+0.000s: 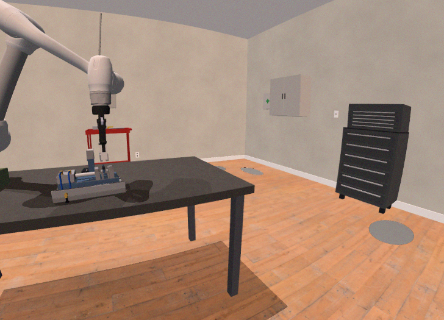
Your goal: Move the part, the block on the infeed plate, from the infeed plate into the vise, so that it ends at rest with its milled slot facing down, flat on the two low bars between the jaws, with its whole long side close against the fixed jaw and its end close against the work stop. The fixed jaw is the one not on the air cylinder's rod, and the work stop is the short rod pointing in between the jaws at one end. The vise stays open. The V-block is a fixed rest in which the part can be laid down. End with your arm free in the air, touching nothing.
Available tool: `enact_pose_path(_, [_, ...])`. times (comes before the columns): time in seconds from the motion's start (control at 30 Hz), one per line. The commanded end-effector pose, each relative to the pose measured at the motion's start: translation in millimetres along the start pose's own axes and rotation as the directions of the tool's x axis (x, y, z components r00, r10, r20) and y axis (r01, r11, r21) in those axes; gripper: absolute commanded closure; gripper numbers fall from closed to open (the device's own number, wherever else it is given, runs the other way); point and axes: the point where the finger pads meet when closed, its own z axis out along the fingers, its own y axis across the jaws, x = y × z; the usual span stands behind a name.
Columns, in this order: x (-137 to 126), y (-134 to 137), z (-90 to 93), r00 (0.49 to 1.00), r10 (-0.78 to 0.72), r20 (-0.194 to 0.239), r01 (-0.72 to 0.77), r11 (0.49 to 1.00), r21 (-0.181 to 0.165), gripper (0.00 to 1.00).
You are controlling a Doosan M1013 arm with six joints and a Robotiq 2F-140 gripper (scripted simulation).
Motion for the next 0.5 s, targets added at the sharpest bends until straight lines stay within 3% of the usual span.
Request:
enact_pose_path(0.0, [-2.4,-2.7,7.8,1.0,-0.003,0.004,0.003,1.0,0.004,1.0])
enact_pose_path(0.47, [-2.3,-2.5,12.5,1.0,-0.003,0.004,0.003,1.0,0.004,1.0])
